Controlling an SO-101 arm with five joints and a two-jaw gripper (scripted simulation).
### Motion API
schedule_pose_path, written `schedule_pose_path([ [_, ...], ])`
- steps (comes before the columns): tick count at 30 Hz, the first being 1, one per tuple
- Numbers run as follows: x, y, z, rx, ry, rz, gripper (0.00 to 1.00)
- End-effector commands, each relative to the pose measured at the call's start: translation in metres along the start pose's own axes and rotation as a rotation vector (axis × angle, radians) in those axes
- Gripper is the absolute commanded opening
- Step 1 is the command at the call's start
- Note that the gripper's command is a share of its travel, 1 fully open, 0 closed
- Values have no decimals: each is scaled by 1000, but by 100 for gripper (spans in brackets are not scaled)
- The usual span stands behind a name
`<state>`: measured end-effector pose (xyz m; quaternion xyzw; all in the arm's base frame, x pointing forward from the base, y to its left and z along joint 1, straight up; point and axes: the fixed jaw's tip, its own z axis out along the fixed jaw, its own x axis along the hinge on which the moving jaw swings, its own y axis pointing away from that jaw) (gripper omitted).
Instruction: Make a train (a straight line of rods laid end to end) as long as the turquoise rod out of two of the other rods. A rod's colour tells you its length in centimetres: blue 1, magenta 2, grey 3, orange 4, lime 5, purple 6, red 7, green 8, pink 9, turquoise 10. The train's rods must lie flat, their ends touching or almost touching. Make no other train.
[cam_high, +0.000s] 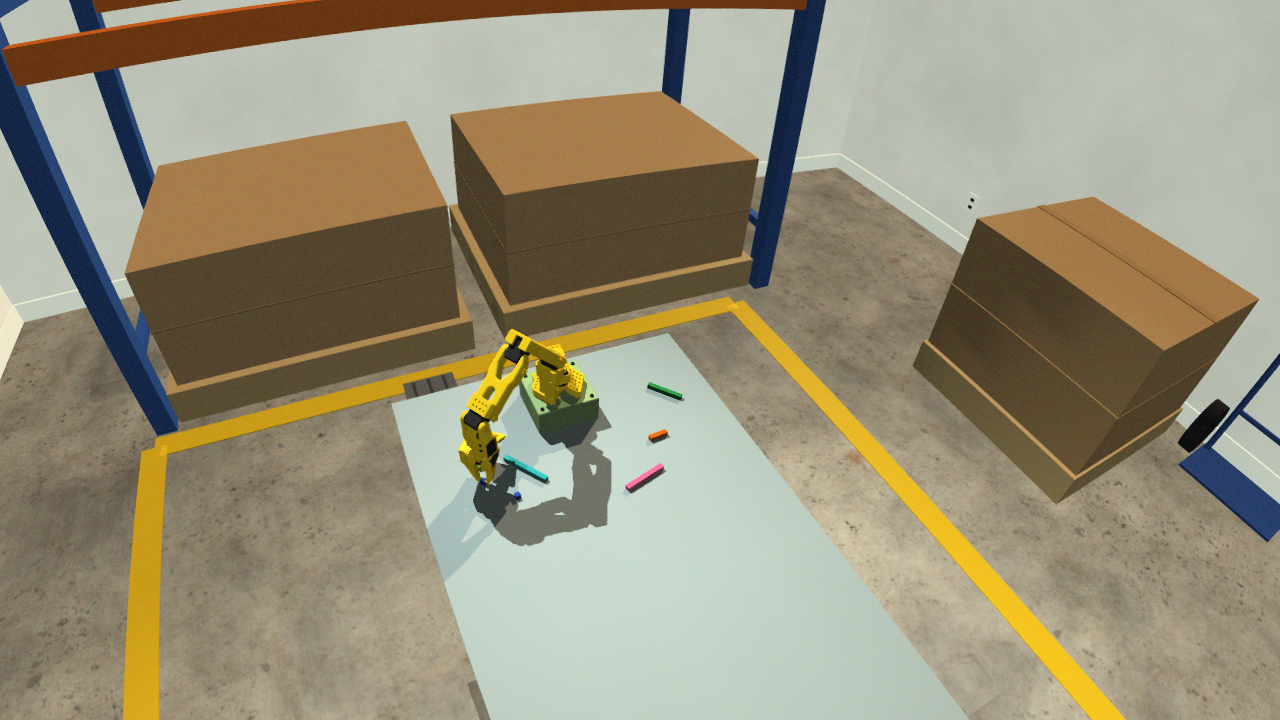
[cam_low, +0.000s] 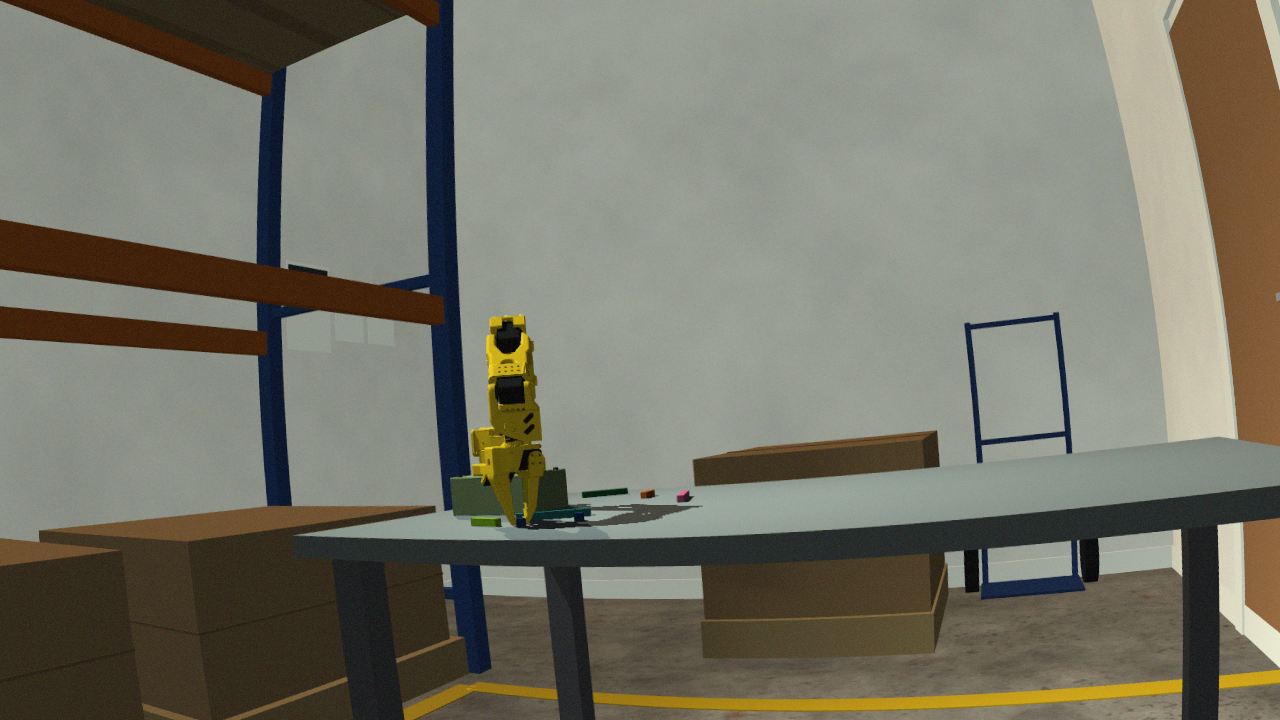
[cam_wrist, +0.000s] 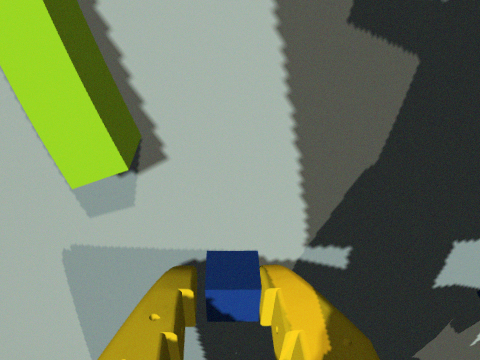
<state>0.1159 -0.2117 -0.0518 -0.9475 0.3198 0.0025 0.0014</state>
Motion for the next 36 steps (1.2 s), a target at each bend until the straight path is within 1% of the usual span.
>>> schedule_pose_path([
  [1, -5, 0, 4, 9, -18, 1, 5],
  [12, -5, 0, 4, 9, -18, 1, 0],
  [36, -5, 0, 4, 9, -18, 1, 0],
])
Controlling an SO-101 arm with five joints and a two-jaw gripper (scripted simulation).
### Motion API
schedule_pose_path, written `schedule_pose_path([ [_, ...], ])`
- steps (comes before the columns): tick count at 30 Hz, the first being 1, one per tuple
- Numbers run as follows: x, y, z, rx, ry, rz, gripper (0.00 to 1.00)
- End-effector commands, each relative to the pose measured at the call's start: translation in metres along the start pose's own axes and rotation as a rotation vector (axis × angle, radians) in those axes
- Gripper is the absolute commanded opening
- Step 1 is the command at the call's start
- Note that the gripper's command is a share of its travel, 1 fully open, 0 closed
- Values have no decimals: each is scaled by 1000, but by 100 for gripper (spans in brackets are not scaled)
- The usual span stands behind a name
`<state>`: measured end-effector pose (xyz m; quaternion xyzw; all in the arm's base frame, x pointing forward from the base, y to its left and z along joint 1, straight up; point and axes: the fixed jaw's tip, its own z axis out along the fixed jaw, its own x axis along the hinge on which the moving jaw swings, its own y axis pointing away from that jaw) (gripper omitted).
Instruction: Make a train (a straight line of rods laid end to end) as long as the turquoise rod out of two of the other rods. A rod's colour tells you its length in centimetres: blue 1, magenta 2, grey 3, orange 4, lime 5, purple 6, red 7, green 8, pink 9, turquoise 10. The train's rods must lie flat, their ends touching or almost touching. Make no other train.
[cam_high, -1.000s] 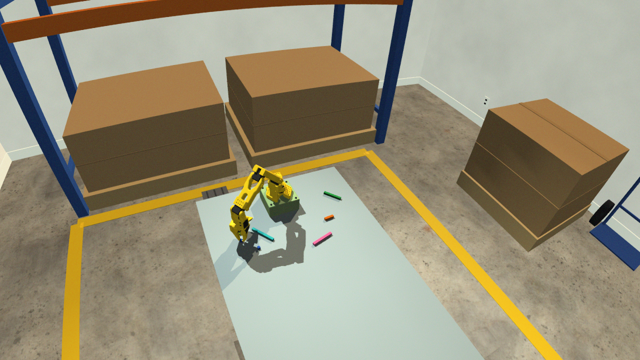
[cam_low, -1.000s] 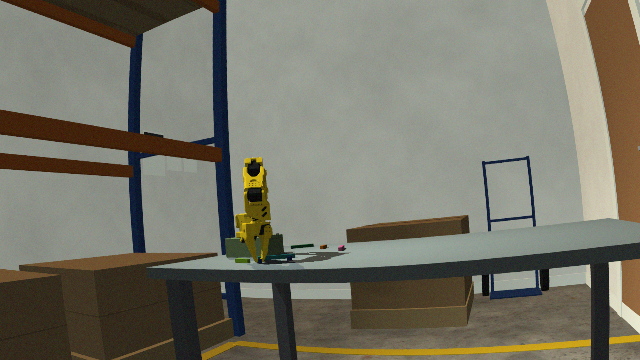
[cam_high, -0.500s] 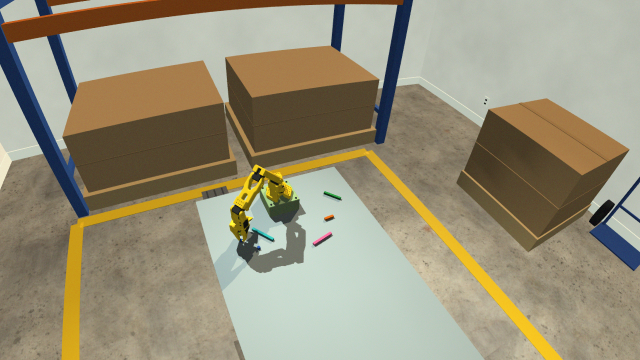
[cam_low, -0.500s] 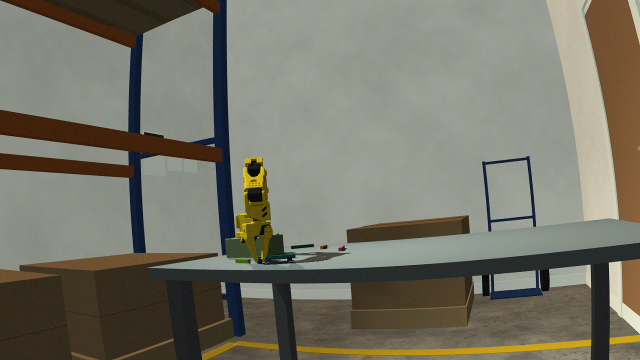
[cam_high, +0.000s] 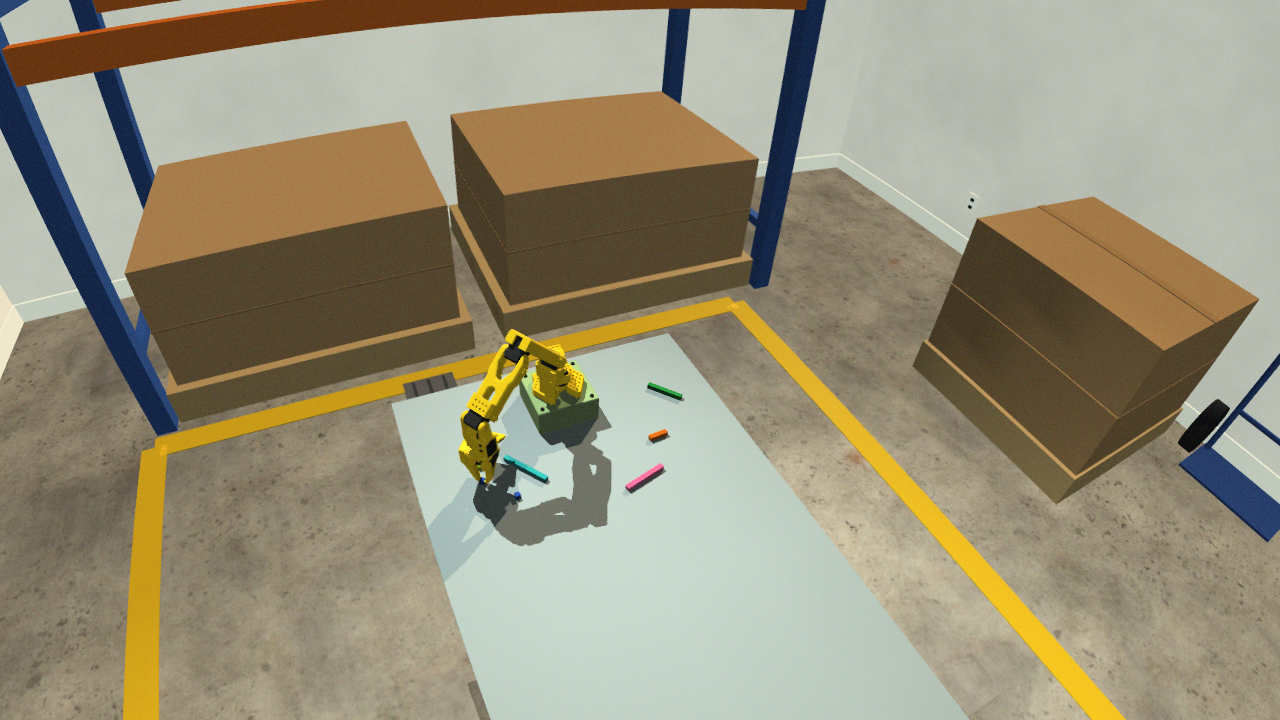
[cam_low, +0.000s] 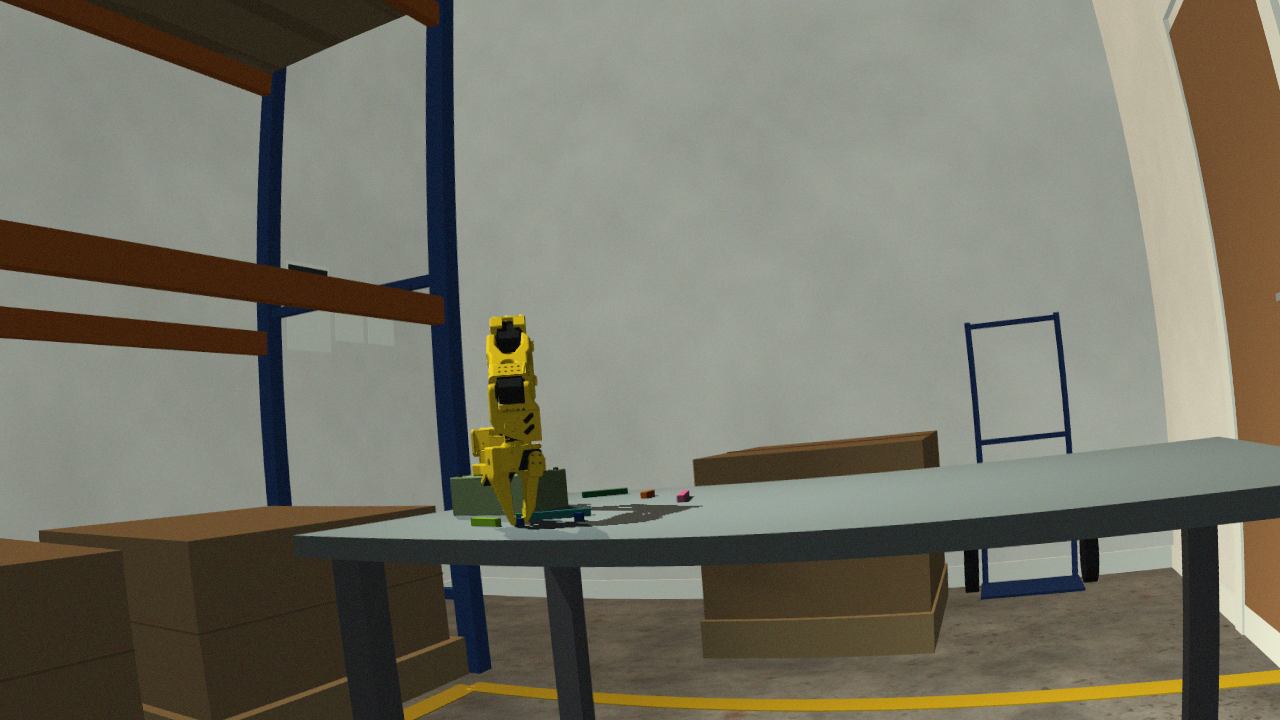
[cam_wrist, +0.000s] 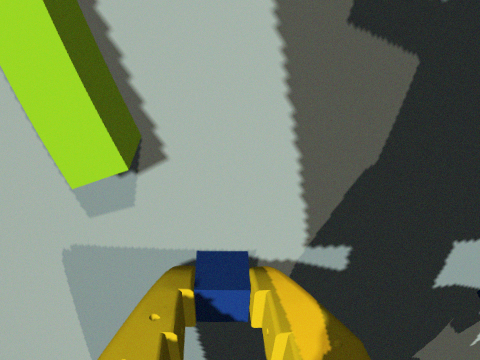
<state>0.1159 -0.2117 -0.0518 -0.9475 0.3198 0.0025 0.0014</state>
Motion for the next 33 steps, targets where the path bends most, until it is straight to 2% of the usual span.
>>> schedule_pose_path([
  [1, -5, 0, 4, 9, -18, 1, 0],
  [7, -5, 0, 2, 9, -18, 1, 0],
  [16, -4, -1, -10, 9, -18, 1, 0],
  [26, -4, -3, -29, 8, -18, 1, 0],
  [33, -4, -4, -32, 8, -18, 1, 0],
])
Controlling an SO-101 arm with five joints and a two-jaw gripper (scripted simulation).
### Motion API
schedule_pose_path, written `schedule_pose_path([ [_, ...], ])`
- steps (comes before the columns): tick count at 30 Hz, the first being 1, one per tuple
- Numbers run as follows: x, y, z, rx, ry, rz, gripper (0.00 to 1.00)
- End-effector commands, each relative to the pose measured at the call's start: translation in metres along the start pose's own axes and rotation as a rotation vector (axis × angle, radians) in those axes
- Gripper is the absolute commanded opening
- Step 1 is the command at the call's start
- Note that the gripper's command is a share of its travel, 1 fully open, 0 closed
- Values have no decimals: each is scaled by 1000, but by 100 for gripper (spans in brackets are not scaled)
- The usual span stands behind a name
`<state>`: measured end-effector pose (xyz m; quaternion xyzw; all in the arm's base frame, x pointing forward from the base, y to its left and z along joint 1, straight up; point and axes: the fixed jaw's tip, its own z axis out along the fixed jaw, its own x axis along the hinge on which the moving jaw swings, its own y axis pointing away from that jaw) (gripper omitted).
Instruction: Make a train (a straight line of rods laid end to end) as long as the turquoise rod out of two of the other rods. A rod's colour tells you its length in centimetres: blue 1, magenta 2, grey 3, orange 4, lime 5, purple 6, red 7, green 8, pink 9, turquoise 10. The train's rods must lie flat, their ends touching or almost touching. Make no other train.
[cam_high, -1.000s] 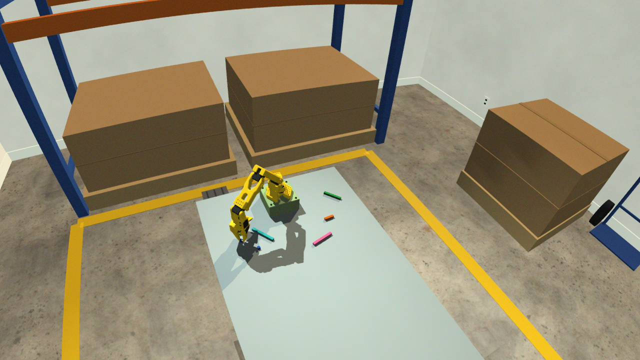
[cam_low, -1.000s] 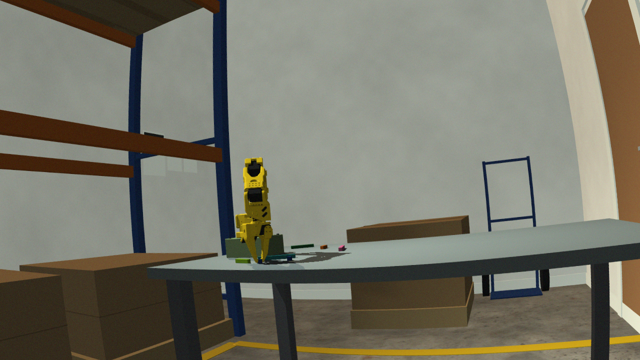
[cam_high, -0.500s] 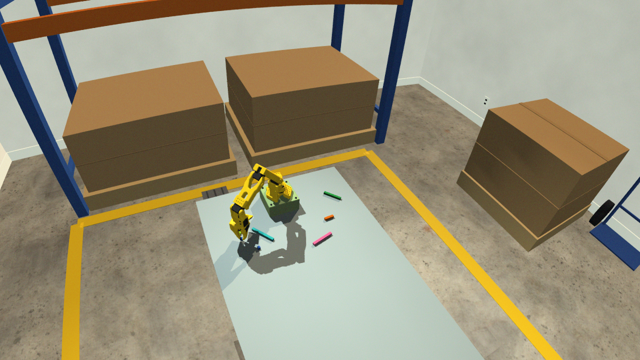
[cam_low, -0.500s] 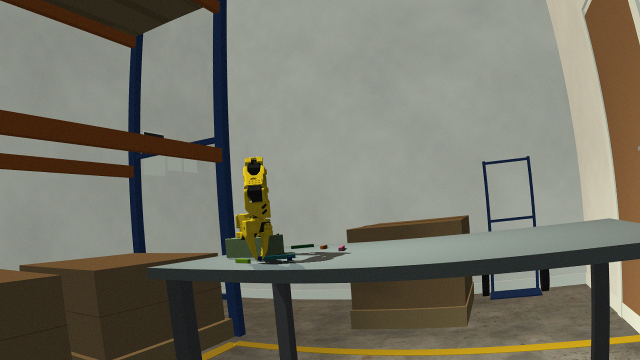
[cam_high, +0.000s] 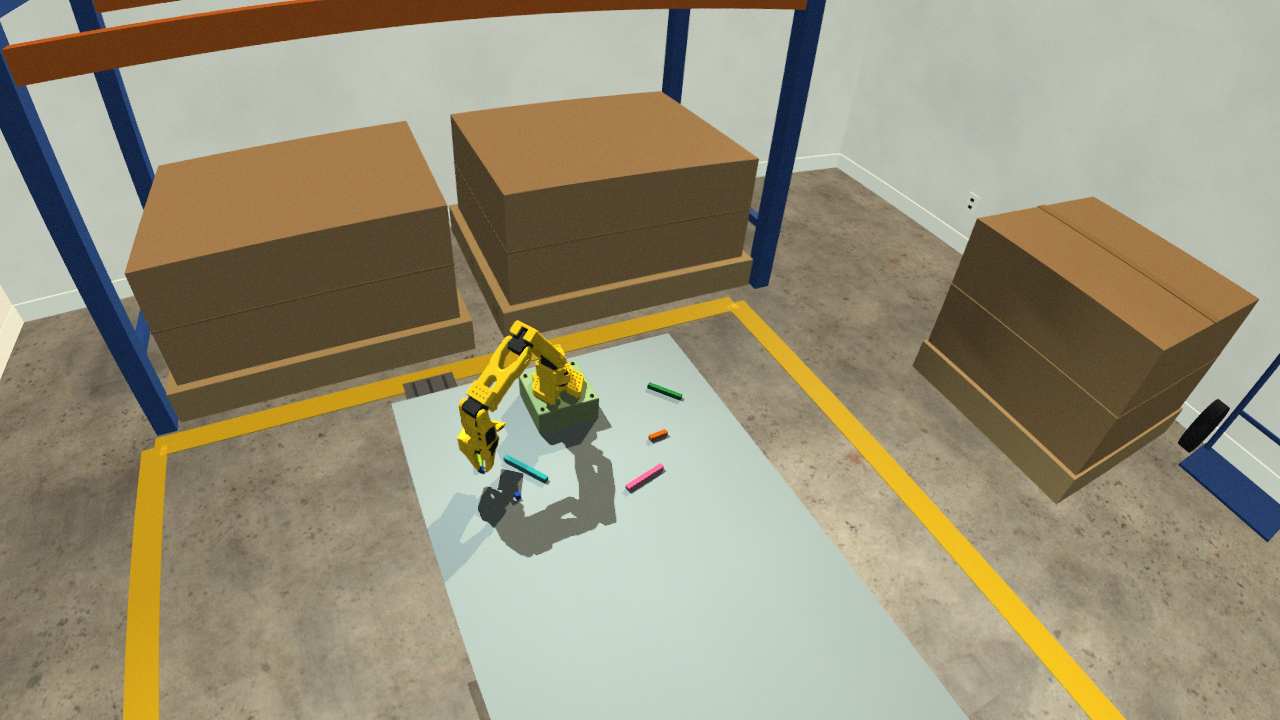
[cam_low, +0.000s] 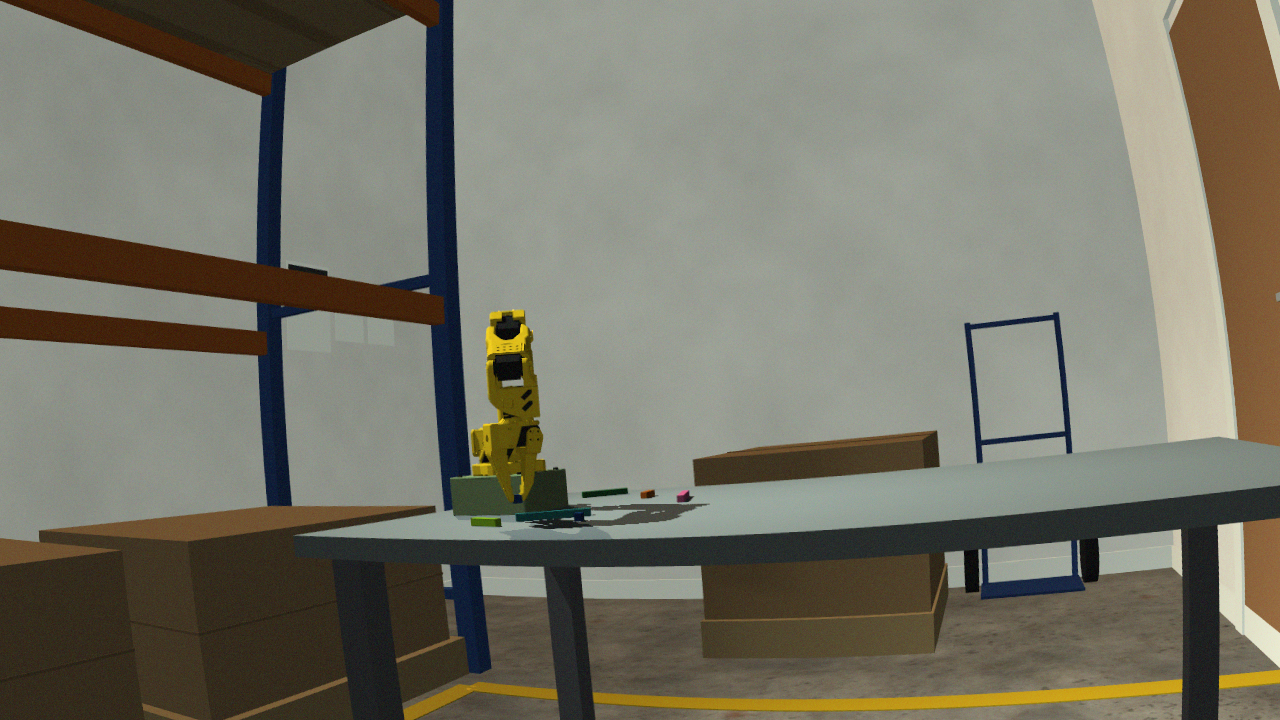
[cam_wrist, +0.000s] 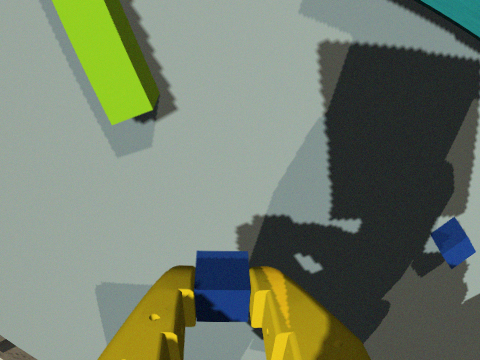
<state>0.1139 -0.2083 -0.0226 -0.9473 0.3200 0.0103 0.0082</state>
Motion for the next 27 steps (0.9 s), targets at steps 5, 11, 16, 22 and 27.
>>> schedule_pose_path([
  [5, 0, -2, -3, 0, 1, 1, 0],
  [11, 0, -6, -3, 0, 1, 10, 0],
  [16, 2, -12, -3, 0, 1, 26, 0],
  [22, 4, -25, -3, -2, 0, 60, 0],
  [27, 5, -44, -2, -4, 0, 111, 0],
])
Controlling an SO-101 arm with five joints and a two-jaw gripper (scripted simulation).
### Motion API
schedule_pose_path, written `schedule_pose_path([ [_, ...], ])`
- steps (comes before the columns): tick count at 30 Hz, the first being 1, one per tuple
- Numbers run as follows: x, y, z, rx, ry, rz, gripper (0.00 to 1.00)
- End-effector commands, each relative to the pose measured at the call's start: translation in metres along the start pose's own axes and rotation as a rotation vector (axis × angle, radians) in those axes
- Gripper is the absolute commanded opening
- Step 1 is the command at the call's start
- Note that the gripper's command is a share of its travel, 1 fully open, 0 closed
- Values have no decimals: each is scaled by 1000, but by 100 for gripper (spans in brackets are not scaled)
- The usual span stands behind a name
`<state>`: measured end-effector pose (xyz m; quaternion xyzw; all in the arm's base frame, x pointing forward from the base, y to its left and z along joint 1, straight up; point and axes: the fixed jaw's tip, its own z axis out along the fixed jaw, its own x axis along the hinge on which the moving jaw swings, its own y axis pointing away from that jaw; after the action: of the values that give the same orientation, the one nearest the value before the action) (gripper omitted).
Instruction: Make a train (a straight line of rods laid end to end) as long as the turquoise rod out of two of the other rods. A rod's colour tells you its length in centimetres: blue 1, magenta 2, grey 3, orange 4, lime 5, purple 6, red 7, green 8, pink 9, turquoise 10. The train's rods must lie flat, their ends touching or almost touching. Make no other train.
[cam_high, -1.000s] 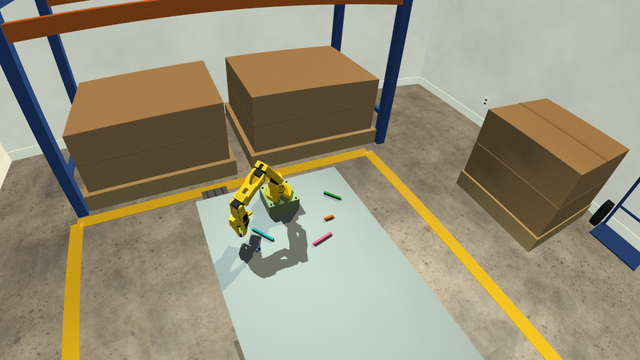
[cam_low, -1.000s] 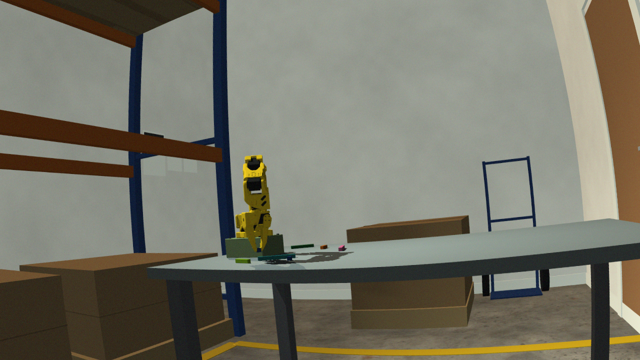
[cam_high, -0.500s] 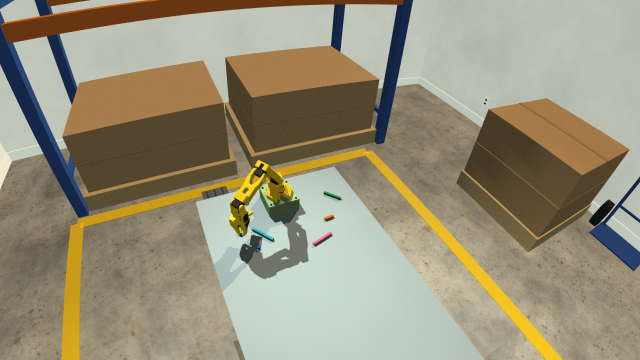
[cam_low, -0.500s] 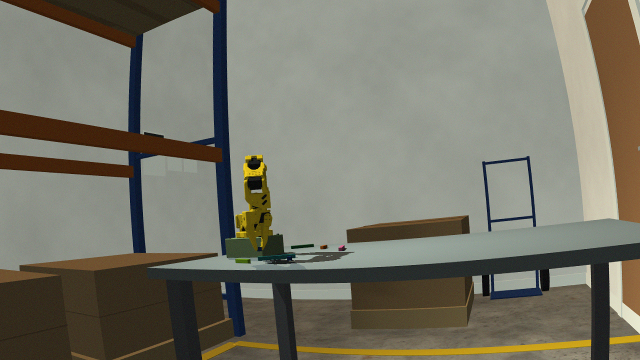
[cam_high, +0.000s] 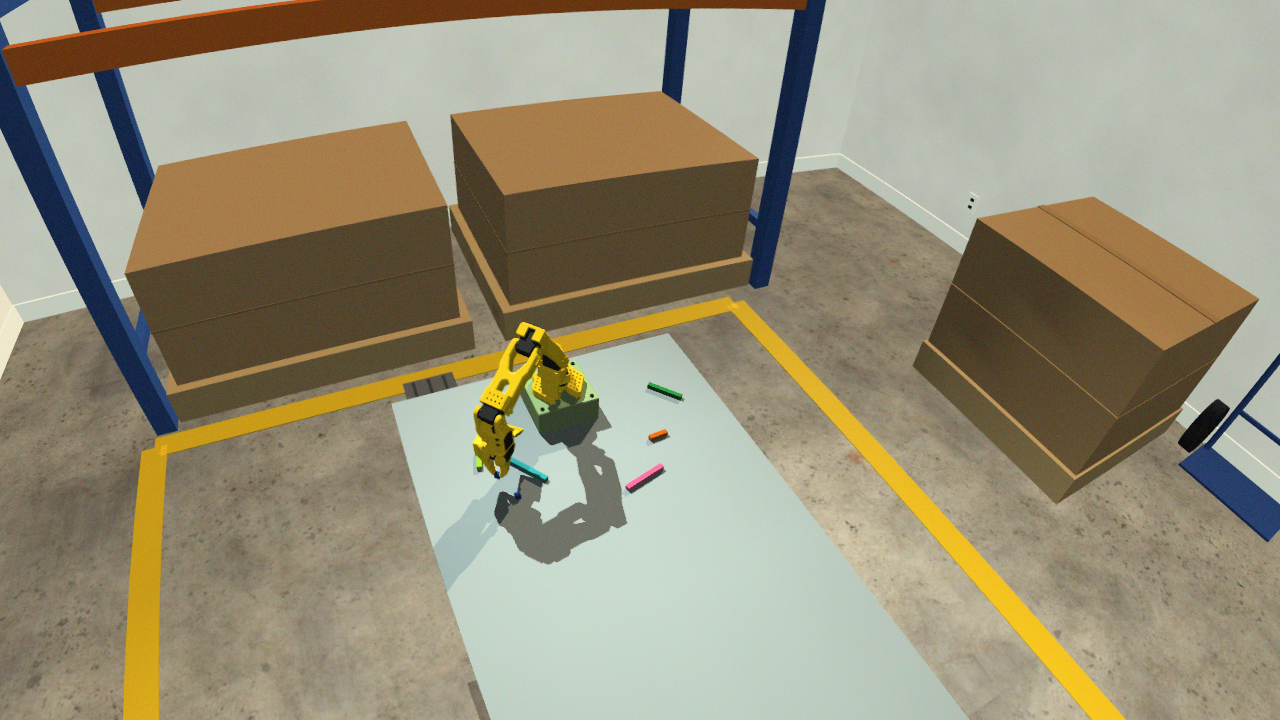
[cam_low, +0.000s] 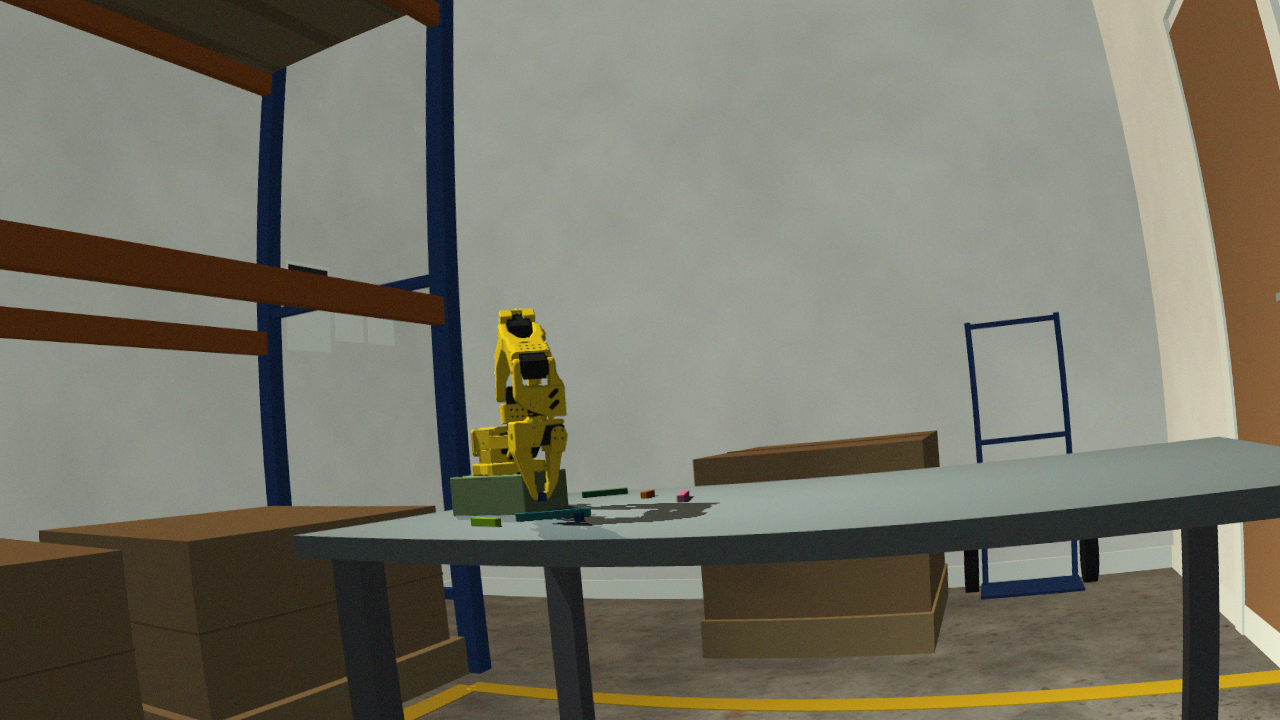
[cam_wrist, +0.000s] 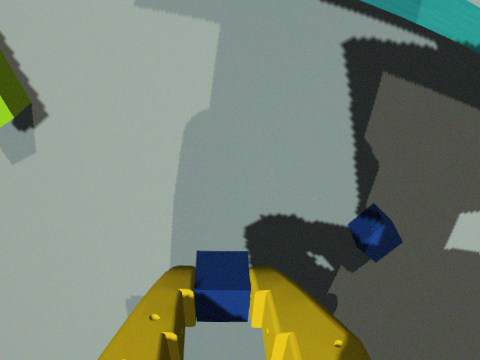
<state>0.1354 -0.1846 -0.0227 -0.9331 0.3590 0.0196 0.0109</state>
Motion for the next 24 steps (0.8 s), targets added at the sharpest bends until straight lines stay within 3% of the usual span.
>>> schedule_pose_path([
  [1, 1, -17, -2, -3, 19, 39, 0],
  [11, -5, -58, 0, -7, 18, 150, 0],
  [22, -31, -117, 3, -13, 21, 323, 0],
  [24, -31, -117, 3, -13, 21, 323, 0],
])
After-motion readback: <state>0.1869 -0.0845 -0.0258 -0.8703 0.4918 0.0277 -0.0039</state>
